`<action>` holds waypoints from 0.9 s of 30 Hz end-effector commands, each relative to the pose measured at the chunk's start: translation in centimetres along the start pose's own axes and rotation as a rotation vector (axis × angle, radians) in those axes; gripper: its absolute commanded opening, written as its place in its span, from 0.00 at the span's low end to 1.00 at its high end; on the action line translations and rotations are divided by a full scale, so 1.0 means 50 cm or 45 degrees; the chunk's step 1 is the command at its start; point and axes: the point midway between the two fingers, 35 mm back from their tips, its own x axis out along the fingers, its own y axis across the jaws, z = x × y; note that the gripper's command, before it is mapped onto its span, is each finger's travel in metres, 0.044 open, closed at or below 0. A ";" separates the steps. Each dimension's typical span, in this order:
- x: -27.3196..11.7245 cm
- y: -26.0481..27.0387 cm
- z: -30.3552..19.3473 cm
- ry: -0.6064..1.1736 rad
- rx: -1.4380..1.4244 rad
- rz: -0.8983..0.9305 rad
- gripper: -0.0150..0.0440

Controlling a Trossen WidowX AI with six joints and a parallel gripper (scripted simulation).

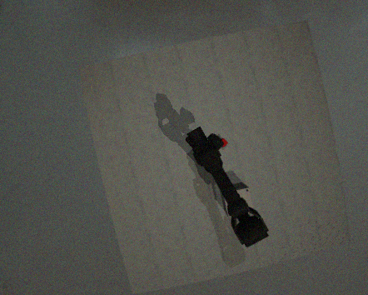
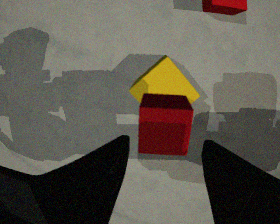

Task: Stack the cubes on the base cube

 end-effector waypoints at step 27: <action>0.037 -0.100 0.222 -0.007 -0.070 -0.001 0.70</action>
